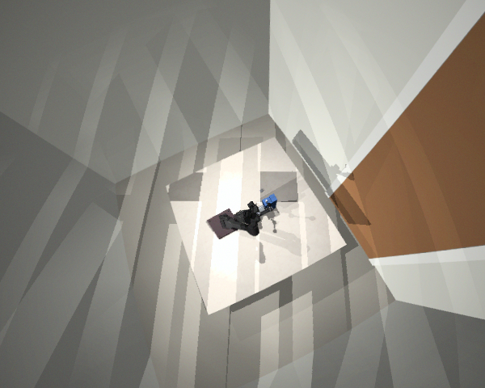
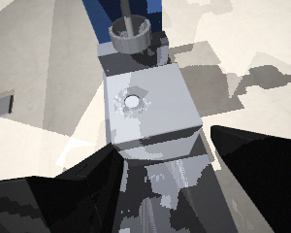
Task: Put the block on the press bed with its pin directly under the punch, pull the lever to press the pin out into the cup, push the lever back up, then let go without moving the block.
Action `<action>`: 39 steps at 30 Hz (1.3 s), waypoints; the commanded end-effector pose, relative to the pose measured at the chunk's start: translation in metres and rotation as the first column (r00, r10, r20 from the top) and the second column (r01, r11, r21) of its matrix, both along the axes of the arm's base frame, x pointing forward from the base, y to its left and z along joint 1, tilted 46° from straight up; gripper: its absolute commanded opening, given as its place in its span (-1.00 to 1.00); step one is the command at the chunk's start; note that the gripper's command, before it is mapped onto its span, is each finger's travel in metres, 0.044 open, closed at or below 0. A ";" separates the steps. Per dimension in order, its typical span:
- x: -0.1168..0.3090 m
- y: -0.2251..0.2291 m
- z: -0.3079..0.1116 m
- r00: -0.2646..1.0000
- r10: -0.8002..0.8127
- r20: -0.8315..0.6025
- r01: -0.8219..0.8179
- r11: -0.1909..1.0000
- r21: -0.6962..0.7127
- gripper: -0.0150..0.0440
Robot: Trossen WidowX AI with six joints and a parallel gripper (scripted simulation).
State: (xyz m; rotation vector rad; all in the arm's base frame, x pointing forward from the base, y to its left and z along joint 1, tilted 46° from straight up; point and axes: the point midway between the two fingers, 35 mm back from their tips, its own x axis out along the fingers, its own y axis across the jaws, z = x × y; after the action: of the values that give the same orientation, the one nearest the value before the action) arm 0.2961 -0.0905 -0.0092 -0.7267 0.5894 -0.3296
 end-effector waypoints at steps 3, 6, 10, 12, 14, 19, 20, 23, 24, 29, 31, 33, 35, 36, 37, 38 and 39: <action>-0.001 -0.006 0.006 0.998 0.067 -0.019 -0.068 0.998 -0.016 0.53; -0.001 -0.007 0.007 0.997 0.078 -0.022 -0.078 0.997 -0.018 0.53; 0.000 -0.006 0.006 0.998 0.062 -0.014 -0.062 0.998 -0.013 0.53; 0.000 -0.006 0.006 0.998 0.062 -0.014 -0.062 0.998 -0.013 0.53; -0.001 -0.003 0.003 0.998 0.058 -0.013 -0.058 0.998 -0.008 0.53; -0.007 0.000 0.001 0.998 0.026 -0.049 -0.026 1.000 0.000 0.53; -0.012 0.000 0.001 0.997 0.007 -0.073 -0.007 1.000 0.001 0.53; -0.027 0.001 0.002 0.989 -0.046 -0.140 0.045 0.999 -0.009 0.53; -0.030 0.001 0.002 0.987 -0.056 -0.151 0.054 0.998 -0.012 0.53; -0.031 0.001 0.002 0.986 -0.059 -0.154 0.057 0.998 -0.013 0.53; -0.028 0.001 0.003 0.988 -0.051 -0.144 0.050 0.999 -0.012 0.53; -0.028 0.001 0.003 0.988 -0.051 -0.144 0.050 0.999 -0.012 0.53; -0.028 0.001 0.003 0.988 -0.051 -0.144 0.050 0.999 -0.012 0.53; -0.030 0.001 0.002 0.987 -0.055 -0.149 0.054 0.998 -0.013 0.53; -0.031 0.001 0.002 0.986 -0.059 -0.154 0.057 0.998 -0.013 0.53; -0.031 0.001 0.002 0.986 -0.059 -0.154 0.057 0.998 -0.013 0.53; -0.031 0.001 0.002 0.986 -0.059 -0.155 0.057 0.998 -0.013 0.53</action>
State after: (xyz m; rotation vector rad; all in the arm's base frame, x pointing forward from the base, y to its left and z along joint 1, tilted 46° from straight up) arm 0.2663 -0.0896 -0.0070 -0.7501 0.7529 -0.3277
